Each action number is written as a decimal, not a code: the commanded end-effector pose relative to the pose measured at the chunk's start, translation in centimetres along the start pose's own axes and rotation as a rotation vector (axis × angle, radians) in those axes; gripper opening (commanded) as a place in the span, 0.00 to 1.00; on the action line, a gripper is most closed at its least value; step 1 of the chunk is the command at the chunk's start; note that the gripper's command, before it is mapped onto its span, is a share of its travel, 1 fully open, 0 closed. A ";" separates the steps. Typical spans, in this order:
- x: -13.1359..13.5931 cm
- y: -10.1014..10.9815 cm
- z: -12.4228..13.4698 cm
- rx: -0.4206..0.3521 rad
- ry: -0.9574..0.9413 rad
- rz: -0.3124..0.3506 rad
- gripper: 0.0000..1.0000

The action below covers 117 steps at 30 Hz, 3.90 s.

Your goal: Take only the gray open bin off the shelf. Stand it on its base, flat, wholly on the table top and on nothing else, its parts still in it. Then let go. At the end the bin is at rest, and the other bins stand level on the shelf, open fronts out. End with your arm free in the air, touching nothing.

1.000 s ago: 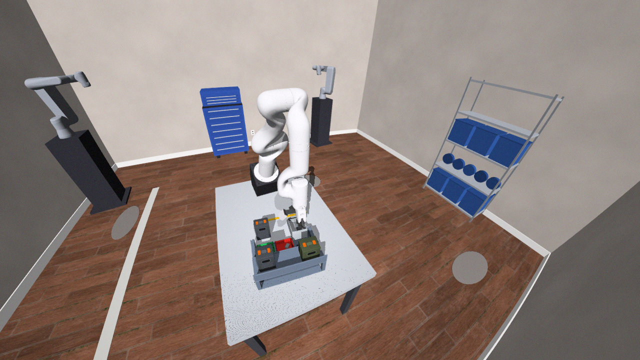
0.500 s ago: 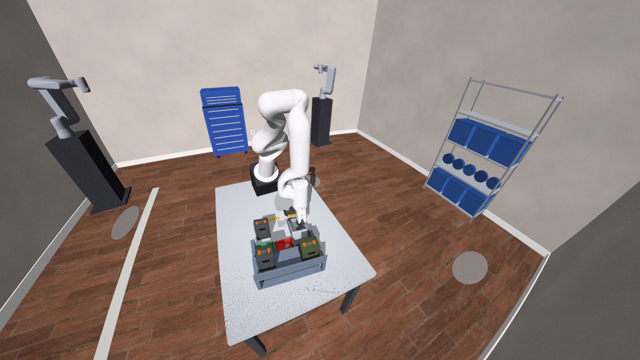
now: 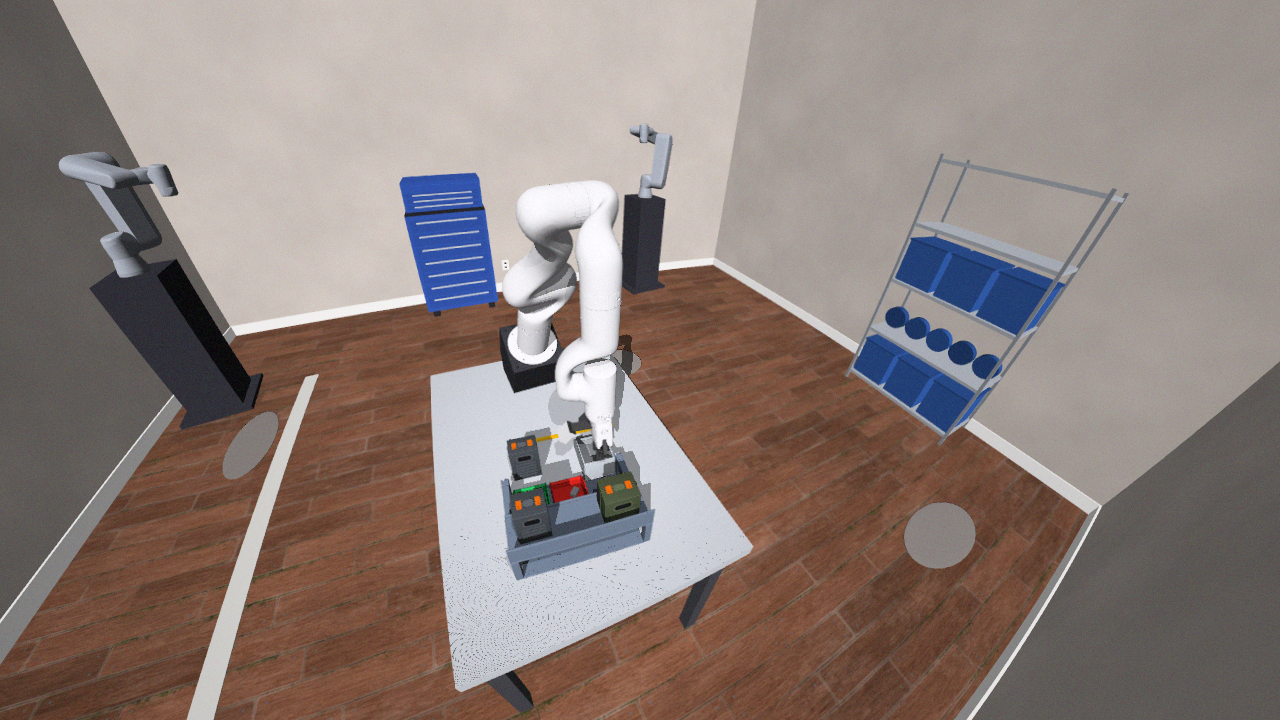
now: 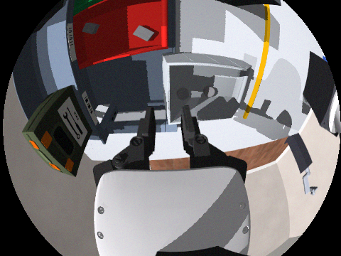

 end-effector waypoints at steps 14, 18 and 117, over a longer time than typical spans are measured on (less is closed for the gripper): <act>0.0 -0.9 0.0 -0.002 0.000 -0.002 0.33; 0.0 -1.7 0.0 -0.005 0.000 -0.002 0.33; 0.1 -5.7 0.0 -0.005 0.000 -0.002 0.00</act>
Point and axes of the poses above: the point where the finger pads meet when closed, its own y axis back along the fingers, its own x axis across the jaws, z = x × y, the point moved 2 cm from there along y, back along the fingers, and after that the axes turned 4 degrees about -y, right-handed, at the moved point
